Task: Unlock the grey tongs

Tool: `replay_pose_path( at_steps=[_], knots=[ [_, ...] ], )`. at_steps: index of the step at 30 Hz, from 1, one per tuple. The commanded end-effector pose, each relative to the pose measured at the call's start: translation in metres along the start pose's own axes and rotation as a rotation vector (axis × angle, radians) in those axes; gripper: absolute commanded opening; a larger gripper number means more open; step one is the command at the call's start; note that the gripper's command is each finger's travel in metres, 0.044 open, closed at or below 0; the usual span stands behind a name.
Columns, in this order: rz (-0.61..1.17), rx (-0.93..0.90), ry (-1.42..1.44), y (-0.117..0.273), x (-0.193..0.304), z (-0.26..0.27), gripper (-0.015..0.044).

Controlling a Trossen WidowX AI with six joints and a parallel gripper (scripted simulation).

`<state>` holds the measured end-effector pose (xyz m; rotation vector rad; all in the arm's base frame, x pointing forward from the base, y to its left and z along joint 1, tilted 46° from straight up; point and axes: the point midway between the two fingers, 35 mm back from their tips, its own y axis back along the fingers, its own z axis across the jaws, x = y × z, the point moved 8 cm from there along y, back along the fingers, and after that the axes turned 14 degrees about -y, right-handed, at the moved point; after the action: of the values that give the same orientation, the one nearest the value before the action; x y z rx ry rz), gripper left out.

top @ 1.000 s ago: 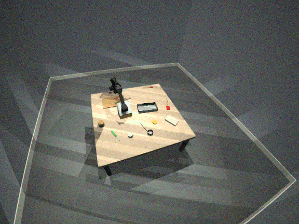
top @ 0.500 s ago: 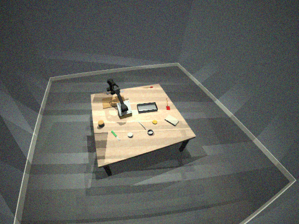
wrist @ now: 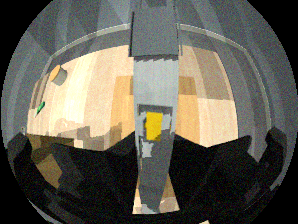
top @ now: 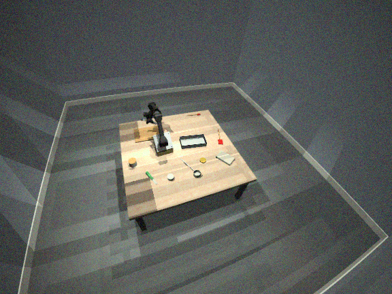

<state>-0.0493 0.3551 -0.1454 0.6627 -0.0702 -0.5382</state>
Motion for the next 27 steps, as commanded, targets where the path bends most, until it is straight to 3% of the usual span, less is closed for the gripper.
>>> replay_pose_path(
  at_steps=[1, 13, 27],
  knots=[
    [-0.176, -0.053, 0.006, 0.006, 0.014, -0.002, -0.015],
    [-0.699, -0.087, 0.027, 0.035, 0.055, -0.009, -0.015],
    [-0.706, -0.086, 0.027, 0.035, 0.056, -0.009, -0.015]
  ],
)
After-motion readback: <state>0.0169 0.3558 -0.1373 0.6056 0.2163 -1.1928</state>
